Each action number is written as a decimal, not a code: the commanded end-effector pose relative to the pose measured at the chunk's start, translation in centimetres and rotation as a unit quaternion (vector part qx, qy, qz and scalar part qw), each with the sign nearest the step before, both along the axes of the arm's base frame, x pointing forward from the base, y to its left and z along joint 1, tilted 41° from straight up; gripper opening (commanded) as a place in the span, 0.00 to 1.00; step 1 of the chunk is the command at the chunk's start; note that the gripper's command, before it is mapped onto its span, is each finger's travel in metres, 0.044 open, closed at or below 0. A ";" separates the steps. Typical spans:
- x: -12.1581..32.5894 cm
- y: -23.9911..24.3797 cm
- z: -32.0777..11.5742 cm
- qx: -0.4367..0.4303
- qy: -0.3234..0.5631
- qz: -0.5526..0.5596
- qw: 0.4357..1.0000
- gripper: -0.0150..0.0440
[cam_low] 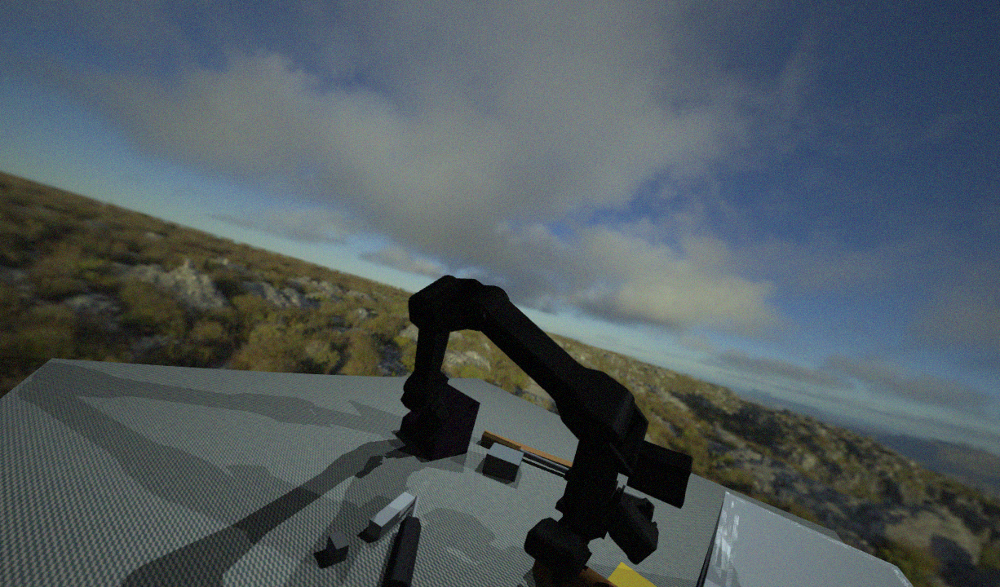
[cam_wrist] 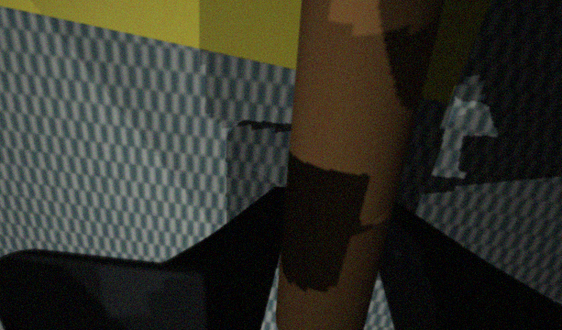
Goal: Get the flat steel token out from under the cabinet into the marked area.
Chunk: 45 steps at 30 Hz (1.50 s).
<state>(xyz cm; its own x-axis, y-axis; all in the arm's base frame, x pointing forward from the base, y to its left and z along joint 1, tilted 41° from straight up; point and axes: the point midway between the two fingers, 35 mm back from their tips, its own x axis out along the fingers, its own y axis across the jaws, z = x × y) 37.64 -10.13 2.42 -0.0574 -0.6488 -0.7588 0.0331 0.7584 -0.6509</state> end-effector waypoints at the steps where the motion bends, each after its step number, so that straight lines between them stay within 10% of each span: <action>1: -0.7 0.0 -0.1 0.000 0.002 -0.001 1.000 0.25; 45: -4.9 0.2 0.1 0.000 0.004 -0.001 1.000 0.25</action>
<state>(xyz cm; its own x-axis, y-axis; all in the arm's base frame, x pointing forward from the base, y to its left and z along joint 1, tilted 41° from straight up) 33.37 -9.95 2.54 -0.0592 -0.6484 -0.7590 0.0285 0.7589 -0.6506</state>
